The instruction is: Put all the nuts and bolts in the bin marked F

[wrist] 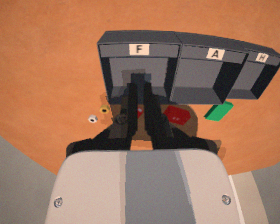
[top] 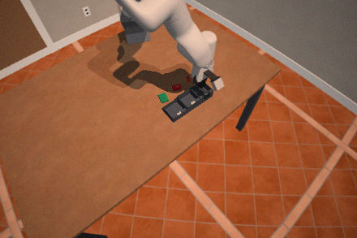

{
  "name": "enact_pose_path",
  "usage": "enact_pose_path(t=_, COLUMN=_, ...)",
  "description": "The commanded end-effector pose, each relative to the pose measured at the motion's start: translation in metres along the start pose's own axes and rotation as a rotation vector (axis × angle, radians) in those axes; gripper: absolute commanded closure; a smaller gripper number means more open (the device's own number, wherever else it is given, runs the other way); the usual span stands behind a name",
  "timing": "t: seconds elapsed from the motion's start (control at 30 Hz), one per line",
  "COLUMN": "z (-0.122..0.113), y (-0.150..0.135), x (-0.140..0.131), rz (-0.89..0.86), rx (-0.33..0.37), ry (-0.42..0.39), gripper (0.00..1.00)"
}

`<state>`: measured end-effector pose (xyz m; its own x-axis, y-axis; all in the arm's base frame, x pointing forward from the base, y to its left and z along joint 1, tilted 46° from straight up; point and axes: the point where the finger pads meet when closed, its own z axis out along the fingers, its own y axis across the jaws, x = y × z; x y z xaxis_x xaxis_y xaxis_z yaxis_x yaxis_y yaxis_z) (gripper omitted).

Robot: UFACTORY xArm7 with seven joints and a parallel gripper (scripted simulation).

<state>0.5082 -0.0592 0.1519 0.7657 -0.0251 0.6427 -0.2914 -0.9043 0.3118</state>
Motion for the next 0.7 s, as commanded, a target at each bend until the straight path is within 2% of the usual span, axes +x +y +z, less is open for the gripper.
enact_pose_path(t=0.0, z=0.012, y=-0.001, x=0.001, rz=-0.001, rx=0.002, ry=0.003, gripper=0.93)
enact_pose_path(t=0.53, z=0.049, y=-0.001, x=0.001, rz=-0.001, rx=0.002, ry=0.003, gripper=0.93)
enact_pose_path(t=0.67, z=0.050, y=-0.001, x=0.001, rz=-0.001, rx=0.002, ry=0.003, gripper=0.93)
